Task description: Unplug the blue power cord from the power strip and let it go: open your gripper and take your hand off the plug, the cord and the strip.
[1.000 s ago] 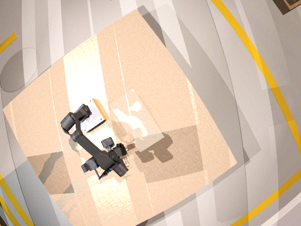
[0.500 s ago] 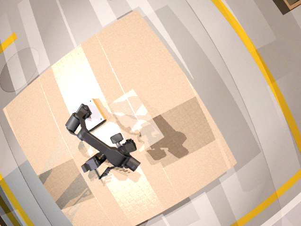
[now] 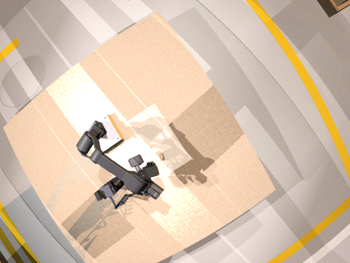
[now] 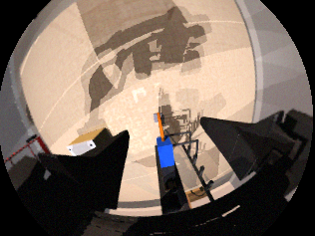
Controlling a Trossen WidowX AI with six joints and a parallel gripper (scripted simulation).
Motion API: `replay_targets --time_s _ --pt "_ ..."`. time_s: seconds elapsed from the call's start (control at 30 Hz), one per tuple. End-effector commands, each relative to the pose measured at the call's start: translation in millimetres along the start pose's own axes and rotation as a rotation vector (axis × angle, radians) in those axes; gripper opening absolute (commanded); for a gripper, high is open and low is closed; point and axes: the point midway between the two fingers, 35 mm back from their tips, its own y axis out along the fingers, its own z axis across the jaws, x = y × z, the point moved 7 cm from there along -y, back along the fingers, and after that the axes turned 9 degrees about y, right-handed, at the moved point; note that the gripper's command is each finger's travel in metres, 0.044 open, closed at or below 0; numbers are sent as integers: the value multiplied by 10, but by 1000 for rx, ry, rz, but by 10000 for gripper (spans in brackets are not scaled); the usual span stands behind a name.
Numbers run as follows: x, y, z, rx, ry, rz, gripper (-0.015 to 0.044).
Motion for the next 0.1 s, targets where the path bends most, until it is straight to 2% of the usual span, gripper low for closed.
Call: replay_targets --time_s 0.0,0.07 --pt "0 3 2 3 4 2 440" --pt "0 3 2 3 4 2 440"
